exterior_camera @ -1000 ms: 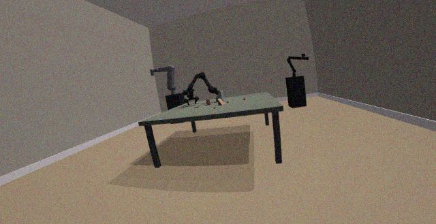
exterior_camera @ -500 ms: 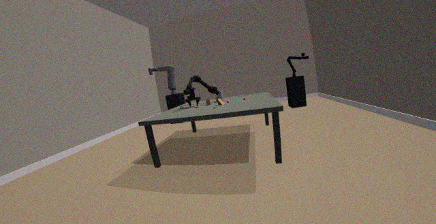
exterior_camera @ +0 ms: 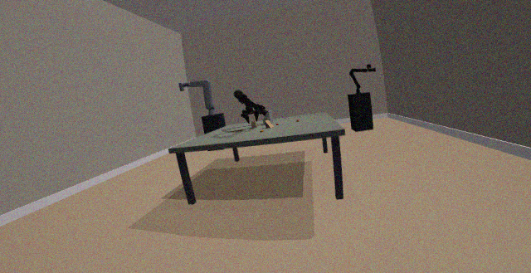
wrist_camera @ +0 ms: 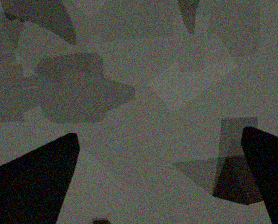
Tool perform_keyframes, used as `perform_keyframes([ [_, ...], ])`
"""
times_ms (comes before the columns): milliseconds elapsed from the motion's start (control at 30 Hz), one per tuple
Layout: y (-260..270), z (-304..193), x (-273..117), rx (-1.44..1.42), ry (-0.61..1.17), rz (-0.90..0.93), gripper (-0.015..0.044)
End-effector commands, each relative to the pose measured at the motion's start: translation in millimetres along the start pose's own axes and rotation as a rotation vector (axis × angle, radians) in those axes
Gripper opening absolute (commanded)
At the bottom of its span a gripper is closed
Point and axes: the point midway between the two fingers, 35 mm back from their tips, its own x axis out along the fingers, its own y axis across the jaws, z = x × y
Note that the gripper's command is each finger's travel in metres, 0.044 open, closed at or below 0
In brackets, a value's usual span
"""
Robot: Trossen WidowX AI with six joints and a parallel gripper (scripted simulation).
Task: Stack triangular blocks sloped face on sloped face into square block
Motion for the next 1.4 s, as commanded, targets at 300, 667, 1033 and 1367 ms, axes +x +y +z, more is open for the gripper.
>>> perform_keyframes([
  [300, -107.2, -108.7, -27.5, 0.043, -0.072, 0.031, 0.044],
  [667, -106.5, -109.0, -21.2, 0.038, -0.071, 0.028, 0.044],
  [1033, -103.8, -109.2, -3.4, 0.036, -0.069, 0.027, 0.044],
  [1367, -101.4, -108.5, 13.0, 0.037, -0.069, 0.028, 0.044],
])
